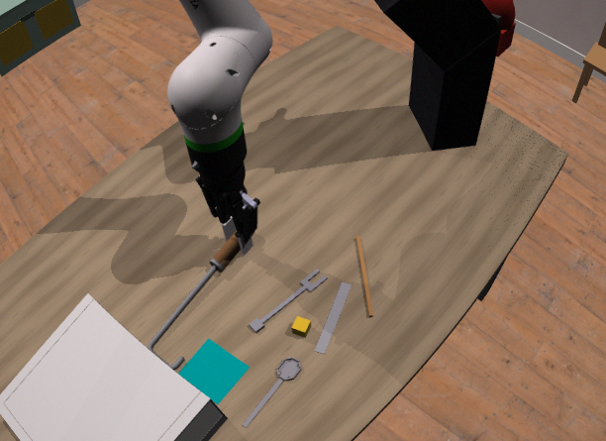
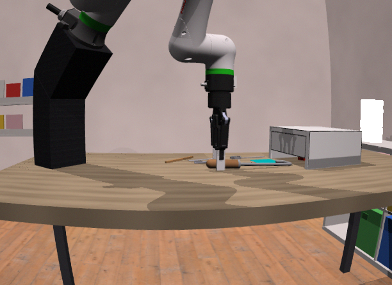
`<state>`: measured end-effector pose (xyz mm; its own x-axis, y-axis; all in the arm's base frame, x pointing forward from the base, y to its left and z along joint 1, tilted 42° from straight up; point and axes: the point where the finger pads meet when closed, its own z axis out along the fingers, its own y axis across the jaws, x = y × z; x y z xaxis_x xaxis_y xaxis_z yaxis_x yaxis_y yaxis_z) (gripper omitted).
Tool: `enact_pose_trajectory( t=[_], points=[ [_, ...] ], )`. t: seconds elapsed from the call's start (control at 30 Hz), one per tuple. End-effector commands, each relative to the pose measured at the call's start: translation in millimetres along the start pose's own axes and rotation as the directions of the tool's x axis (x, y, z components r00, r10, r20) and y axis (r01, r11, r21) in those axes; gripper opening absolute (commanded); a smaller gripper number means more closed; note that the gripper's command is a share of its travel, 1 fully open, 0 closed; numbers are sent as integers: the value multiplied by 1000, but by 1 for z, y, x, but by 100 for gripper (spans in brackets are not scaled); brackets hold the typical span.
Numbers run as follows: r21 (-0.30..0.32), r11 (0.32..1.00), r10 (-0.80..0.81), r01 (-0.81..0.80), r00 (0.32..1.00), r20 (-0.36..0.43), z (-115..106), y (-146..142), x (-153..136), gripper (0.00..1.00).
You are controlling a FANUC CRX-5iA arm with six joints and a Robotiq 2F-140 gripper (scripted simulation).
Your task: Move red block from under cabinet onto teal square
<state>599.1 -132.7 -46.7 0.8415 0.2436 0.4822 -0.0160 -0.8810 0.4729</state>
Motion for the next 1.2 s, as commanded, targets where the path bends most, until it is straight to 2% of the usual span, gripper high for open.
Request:
enact_pose_trajectory(
  t=[0.0,0.4,1.17],
  points=[
    [0,1000,0,0,1000,0,0,0,5,0],
    [0,1000,0,0,1000,0,0,0,24,0],
    [0,1000,0,0,1000,0,0,0,78,0]
  ],
)
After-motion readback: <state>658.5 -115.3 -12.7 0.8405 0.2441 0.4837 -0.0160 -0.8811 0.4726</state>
